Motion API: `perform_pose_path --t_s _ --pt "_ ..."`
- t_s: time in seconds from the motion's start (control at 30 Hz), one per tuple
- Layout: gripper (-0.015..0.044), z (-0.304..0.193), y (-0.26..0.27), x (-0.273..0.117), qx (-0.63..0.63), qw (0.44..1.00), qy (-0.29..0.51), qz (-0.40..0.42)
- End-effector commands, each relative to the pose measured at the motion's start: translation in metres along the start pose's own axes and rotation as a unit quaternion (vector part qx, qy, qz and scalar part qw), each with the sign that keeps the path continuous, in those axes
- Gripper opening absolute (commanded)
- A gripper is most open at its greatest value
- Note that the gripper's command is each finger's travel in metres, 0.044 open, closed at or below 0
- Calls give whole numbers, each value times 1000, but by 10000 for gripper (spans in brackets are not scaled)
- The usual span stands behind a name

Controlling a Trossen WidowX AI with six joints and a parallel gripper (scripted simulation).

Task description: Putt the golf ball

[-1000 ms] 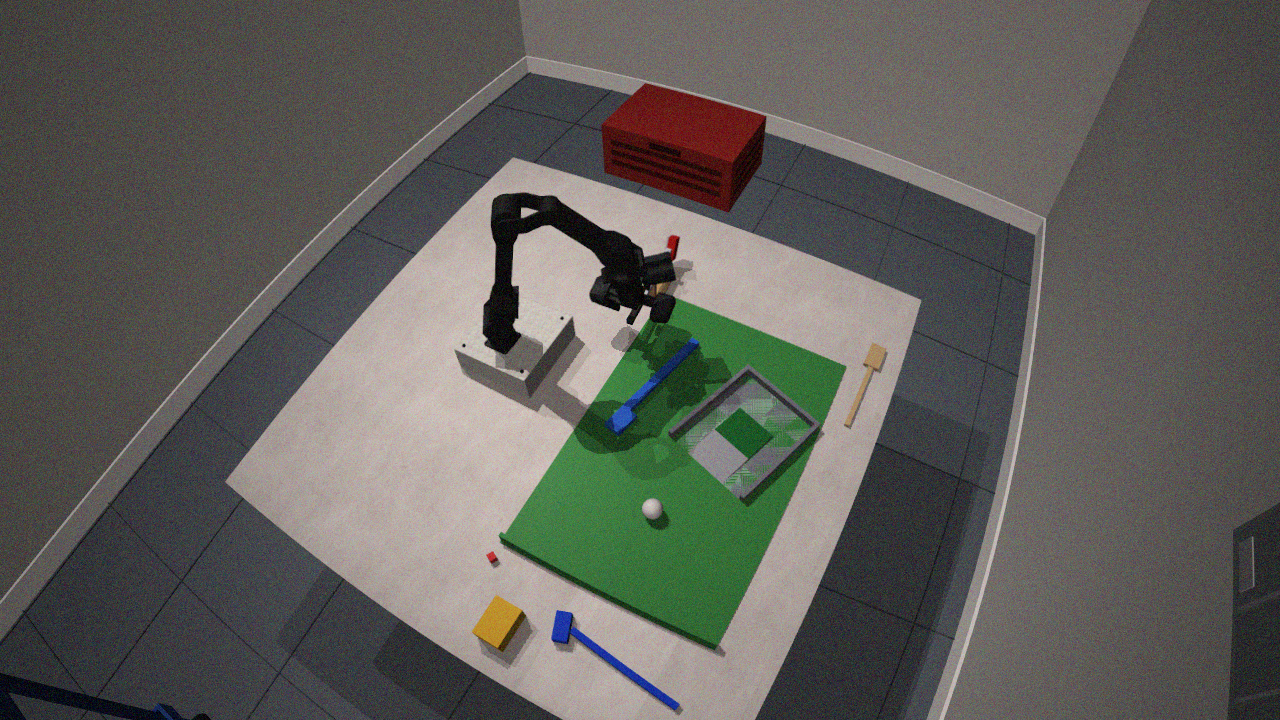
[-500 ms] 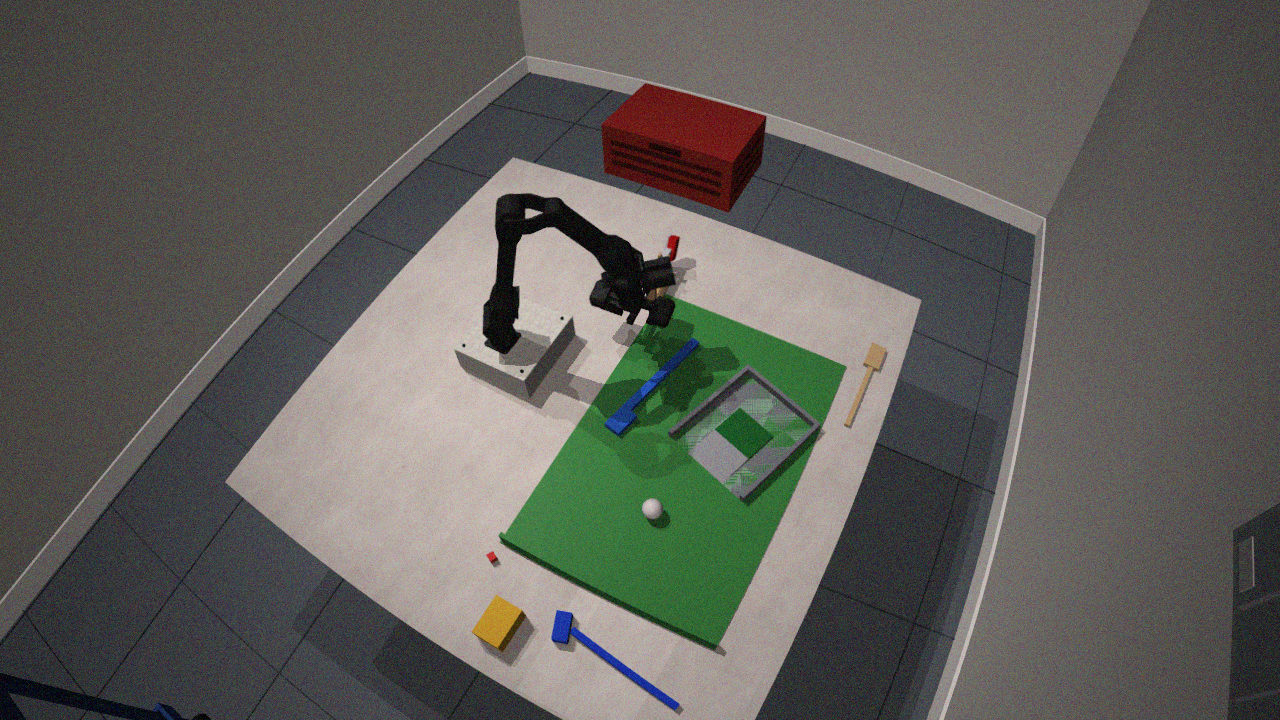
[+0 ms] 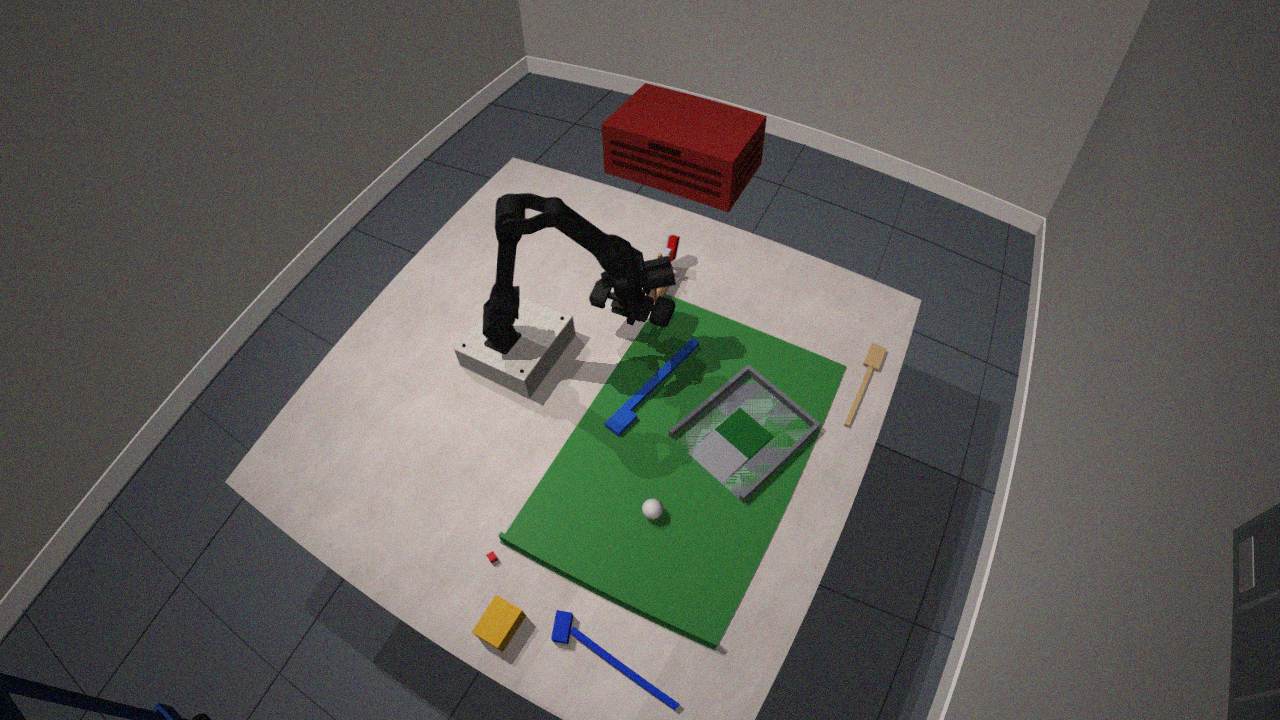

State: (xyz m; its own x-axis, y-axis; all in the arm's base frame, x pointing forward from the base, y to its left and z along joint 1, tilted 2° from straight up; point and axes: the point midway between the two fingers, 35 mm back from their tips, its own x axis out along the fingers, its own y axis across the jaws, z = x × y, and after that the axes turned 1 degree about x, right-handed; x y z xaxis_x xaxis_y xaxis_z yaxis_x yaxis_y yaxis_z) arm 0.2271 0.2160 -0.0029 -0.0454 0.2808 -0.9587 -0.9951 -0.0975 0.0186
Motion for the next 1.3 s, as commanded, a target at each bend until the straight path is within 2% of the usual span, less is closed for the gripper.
perform_pose_path --t_s 0.0,0.17,0.6,0.8,1.27 --pt "0 0 0 0 0 1000 0 -1" --pt "0 5 -2 -14 0 1000 0 -1" --pt "0 26 0 -96 0 1000 0 0" --pt "0 21 -4 -91 12 1000 5 -4" --pt "0 -44 -41 -115 219 975 22 -37"
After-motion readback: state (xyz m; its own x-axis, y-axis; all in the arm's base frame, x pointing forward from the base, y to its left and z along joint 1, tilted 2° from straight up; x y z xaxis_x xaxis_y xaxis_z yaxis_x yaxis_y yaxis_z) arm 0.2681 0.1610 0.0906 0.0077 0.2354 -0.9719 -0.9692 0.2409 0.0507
